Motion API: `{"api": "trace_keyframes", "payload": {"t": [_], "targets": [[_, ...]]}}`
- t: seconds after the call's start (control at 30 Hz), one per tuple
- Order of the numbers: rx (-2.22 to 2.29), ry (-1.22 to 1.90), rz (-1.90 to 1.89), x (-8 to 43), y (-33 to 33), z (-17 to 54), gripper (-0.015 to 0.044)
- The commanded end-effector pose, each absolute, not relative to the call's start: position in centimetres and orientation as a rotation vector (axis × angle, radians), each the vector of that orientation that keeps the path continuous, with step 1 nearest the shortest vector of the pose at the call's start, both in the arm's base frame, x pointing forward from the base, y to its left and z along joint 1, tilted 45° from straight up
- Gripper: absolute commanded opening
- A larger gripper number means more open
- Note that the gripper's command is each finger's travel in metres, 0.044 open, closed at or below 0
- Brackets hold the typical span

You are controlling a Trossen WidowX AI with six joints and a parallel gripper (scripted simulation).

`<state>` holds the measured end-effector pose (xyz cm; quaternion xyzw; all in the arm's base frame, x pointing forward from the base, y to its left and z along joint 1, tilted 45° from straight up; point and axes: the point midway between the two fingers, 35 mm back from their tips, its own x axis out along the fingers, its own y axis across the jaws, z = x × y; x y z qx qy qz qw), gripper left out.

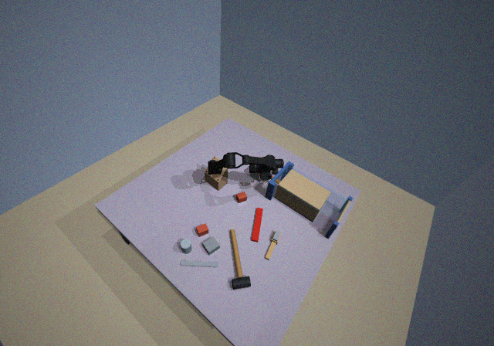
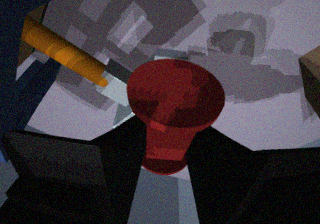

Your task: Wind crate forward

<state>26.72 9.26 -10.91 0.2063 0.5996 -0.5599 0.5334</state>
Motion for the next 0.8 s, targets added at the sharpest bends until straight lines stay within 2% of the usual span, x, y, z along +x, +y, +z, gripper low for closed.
{"api": "trace_keyframes", "payload": {"t": [0.0,0.77], "targets": [[0.509,1.418,-1.318,27.9,9.6,-11.7,0.0000],[0.510,1.417,-1.316,30.0,11.2,-13.5,0.0000]]}}
